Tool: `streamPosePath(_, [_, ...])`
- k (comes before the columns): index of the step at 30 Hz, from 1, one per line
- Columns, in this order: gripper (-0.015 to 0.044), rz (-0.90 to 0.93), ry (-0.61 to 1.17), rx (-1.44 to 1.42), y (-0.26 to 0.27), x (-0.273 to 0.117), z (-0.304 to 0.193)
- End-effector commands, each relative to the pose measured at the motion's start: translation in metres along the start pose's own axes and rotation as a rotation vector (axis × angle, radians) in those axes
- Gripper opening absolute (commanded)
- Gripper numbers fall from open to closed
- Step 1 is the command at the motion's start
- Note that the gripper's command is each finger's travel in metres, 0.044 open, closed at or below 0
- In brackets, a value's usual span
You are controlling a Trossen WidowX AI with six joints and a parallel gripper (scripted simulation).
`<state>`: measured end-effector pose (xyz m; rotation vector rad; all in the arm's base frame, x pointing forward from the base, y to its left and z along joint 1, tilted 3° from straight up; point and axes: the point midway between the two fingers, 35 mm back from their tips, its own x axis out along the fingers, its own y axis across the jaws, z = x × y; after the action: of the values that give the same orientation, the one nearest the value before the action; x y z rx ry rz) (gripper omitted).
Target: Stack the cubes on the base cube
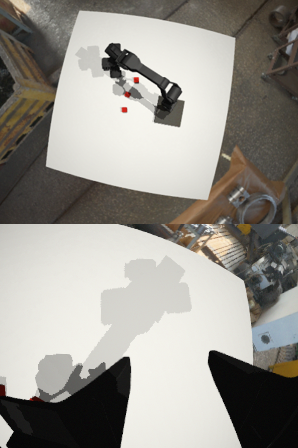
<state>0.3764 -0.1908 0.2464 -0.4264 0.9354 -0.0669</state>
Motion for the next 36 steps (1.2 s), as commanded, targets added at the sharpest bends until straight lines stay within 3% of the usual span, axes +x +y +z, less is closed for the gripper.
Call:
streamPosePath(1, [0.0265,0.106,0.082,-0.158,0.039,0.011,-0.010])
streamPosePath(23, [0.0265,0.629,0.327,-0.937,0.188,0.002,-0.071])
streamPosePath(36, [0.0265,0.647,0.333,-0.962,0.196,0.010,-0.078])
